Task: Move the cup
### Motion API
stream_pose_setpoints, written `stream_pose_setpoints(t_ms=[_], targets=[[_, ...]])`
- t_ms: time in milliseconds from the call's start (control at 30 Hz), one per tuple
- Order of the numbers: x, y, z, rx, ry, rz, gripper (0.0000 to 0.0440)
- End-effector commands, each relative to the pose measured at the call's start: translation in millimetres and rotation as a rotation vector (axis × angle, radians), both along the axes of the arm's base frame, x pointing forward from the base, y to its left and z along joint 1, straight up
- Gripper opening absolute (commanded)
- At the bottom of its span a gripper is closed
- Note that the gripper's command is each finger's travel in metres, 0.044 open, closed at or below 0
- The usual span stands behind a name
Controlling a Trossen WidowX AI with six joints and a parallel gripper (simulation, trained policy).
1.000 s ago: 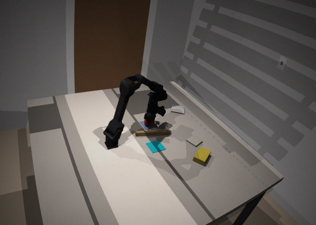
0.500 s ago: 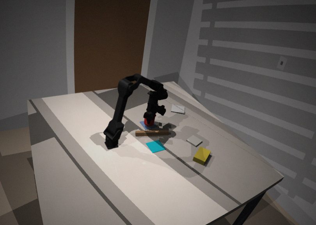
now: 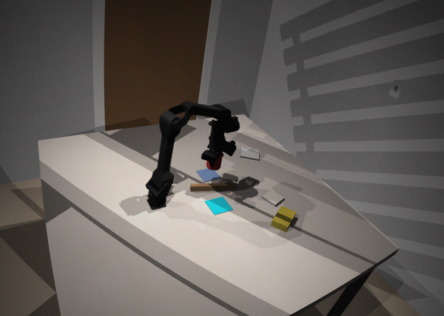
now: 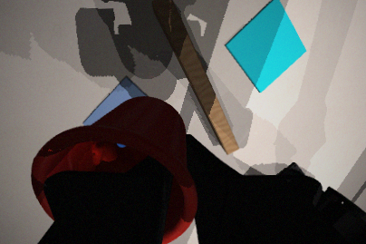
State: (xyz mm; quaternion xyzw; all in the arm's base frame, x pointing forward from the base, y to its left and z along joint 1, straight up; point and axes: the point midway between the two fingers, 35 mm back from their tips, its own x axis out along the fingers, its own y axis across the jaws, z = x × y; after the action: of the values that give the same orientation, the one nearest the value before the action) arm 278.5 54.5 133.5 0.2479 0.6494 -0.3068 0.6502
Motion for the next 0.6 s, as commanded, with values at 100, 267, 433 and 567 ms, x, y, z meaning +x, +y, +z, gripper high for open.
stream_pose_setpoints(t_ms=[100,267,433,567], targets=[[3,-14,15,0.011,-0.047,-0.067,0.0],[7,-28,22,0.011,-0.083,-0.11,0.0],[10,-43,26,0.008,-0.117,-0.15,0.0],[11,-56,29,0.005,-0.14,-0.181,0.0]])
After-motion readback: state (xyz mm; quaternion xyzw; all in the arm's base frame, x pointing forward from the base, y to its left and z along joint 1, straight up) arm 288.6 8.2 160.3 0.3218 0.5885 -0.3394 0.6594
